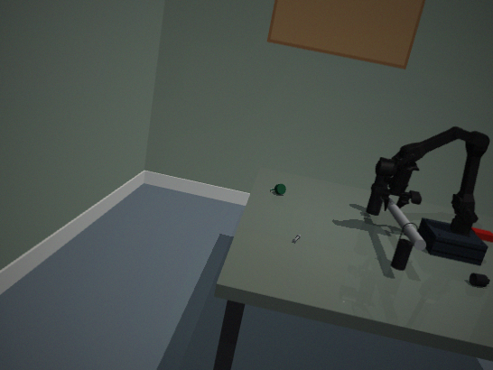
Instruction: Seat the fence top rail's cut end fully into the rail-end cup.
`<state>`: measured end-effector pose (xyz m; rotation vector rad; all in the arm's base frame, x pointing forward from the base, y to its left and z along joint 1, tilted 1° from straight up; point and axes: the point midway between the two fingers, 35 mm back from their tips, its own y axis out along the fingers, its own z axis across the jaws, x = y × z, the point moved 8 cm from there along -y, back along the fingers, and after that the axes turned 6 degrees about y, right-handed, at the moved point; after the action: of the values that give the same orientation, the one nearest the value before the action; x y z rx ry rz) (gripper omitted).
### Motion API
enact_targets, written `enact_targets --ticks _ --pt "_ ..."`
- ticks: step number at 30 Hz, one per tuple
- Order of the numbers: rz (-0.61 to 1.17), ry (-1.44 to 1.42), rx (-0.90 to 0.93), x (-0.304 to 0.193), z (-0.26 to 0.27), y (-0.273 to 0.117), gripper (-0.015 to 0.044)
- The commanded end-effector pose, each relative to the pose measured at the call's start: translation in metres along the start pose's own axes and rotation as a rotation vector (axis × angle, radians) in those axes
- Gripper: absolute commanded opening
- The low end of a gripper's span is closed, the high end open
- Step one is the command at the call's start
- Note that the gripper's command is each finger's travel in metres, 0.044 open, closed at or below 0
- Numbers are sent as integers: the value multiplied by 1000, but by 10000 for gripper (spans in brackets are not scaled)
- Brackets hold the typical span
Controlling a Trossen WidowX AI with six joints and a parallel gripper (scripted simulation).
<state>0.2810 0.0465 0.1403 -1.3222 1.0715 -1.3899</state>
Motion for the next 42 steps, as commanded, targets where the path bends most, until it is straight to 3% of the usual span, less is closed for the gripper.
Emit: enact_targets --ticks 1,42 --pt "-2 -3 6 2 2 -3 0" --pt "8 -5 -4 20 4 3 0"
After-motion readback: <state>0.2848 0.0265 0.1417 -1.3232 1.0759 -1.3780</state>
